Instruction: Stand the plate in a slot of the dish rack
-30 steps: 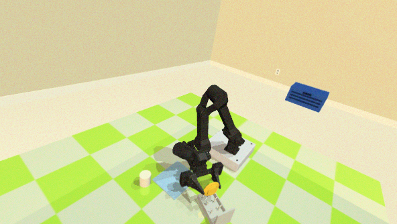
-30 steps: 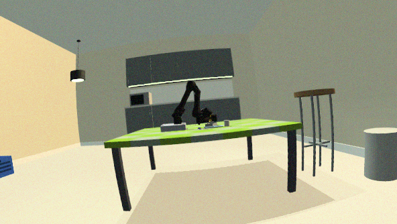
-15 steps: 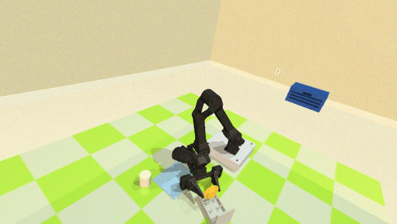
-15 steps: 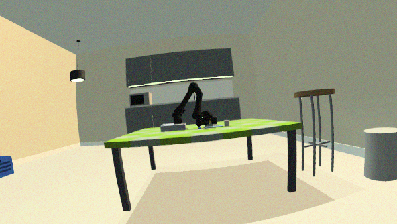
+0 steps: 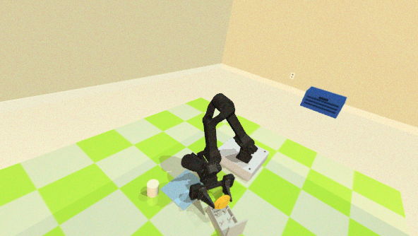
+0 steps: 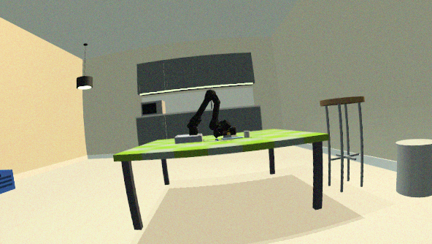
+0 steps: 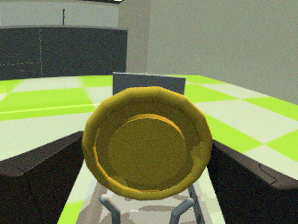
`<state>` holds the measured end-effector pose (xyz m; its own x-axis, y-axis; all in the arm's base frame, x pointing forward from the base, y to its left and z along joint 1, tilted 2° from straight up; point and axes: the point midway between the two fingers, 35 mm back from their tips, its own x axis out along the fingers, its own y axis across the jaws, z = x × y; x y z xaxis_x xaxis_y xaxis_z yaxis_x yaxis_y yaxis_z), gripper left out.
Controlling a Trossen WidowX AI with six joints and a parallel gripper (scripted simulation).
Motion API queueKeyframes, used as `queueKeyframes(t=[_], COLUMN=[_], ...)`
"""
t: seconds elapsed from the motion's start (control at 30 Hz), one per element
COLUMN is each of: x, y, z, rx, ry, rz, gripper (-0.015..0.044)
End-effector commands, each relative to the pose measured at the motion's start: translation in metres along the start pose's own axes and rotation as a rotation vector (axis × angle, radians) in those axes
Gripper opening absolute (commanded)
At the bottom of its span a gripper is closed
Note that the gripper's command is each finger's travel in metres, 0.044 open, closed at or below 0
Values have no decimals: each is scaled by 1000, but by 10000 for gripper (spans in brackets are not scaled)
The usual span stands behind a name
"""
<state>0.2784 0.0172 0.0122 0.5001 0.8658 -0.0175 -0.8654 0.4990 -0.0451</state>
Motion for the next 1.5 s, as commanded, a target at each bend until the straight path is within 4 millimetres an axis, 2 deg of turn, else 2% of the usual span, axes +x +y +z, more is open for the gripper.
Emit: queueKeyframes(t=[0.0,0.27,0.3,0.6,0.67,1.03,1.1,1.3,1.47], x=[0,0,0,0,0,0,0,0,4], y=[0,0,0,0,-2,-10,-9,-10,-29], z=[0,0,0,0,6,102,113,114,113], rx=[0,0,0,0,-1,-10,-11,-8,93], ry=[0,0,0,0,0,-1,-1,3,87], rz=[0,0,0,0,0,5,5,3,-64], gripper=[184,394,400,400,400,400,400,400,400])
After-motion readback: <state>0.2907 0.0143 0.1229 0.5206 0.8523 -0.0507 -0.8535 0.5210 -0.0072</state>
